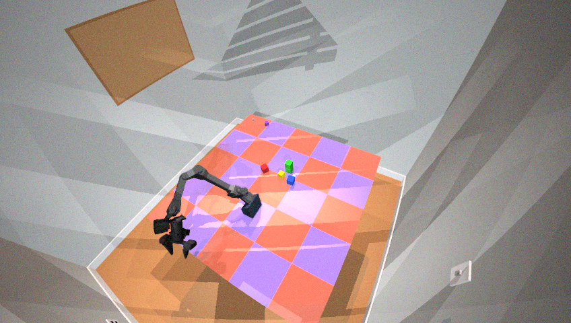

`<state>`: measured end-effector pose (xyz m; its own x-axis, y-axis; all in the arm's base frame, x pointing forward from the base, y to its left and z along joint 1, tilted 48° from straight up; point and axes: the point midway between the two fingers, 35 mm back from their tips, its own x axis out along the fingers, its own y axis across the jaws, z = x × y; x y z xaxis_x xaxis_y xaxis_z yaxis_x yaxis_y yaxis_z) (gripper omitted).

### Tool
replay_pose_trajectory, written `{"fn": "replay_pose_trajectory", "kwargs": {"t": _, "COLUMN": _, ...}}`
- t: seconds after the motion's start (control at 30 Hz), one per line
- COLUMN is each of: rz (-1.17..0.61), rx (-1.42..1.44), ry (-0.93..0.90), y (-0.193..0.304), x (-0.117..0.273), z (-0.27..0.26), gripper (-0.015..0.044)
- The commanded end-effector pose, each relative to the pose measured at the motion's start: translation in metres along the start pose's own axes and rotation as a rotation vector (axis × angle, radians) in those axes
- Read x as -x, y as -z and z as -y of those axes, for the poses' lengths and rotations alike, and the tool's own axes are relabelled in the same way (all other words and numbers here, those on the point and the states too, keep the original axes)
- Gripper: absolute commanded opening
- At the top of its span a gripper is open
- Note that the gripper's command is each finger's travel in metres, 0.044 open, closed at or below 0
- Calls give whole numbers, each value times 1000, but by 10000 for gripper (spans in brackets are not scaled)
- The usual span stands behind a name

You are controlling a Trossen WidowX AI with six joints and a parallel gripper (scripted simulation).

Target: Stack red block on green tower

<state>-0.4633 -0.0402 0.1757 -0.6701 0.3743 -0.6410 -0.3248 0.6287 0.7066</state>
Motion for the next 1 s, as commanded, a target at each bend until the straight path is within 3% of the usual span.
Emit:
{"fn": "replay_pose_trajectory", "kwargs": {"t": 0.0, "rz": -2, "rx": 3, "ry": 2, "y": 1, "x": 0, "z": 1, "gripper": 426}}
{"fn": "replay_pose_trajectory", "kwargs": {"t": 0.5, "rz": -265, "rx": 478, "ry": 207, "y": 63, "x": 81, "z": 125, "gripper": 440}}
{"fn": "replay_pose_trajectory", "kwargs": {"t": 0.97, "rz": -546, "rx": 986, "ry": 366, "y": 71, "x": 185, "z": 250, "gripper": 440}}
